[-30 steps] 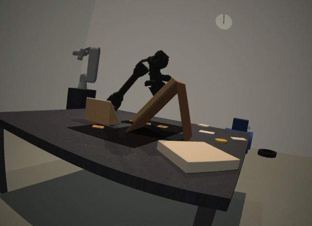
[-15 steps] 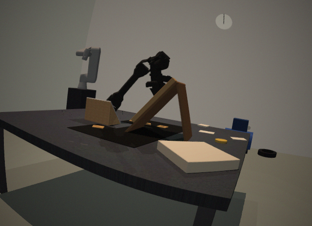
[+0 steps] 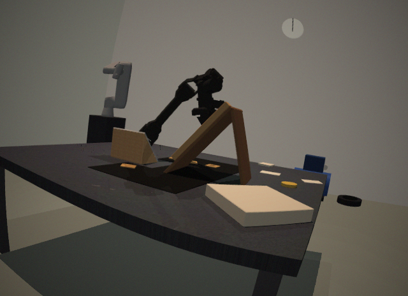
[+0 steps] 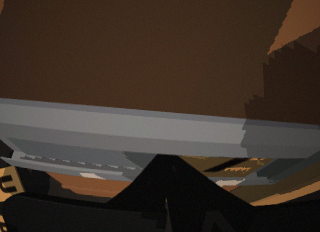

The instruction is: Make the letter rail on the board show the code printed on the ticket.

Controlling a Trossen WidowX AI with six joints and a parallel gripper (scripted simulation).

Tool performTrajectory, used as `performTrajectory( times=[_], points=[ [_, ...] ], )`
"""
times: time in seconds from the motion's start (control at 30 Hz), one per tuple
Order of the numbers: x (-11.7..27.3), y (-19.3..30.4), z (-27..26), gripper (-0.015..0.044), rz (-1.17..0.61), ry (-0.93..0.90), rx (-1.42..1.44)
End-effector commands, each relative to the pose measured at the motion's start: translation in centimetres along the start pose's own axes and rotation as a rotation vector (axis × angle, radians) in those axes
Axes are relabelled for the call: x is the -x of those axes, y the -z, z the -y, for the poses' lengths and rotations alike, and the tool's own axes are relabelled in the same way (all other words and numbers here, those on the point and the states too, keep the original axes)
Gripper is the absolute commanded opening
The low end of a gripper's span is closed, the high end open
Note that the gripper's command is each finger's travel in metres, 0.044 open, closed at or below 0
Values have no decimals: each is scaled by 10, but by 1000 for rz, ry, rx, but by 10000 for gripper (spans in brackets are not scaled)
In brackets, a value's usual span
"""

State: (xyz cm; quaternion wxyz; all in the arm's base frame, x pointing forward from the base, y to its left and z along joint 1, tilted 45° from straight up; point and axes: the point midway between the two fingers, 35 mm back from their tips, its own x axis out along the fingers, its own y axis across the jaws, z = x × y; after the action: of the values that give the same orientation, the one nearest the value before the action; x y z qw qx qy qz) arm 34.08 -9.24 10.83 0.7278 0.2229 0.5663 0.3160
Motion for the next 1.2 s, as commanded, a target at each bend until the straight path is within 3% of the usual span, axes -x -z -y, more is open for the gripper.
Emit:
performTrajectory(
  times=[0.0, 1.17],
  points=[
    [0, -1, 0, 0, 5, -1, -4],
    [1, 0, 13, 0, 5, 0, -4]
  ],
)
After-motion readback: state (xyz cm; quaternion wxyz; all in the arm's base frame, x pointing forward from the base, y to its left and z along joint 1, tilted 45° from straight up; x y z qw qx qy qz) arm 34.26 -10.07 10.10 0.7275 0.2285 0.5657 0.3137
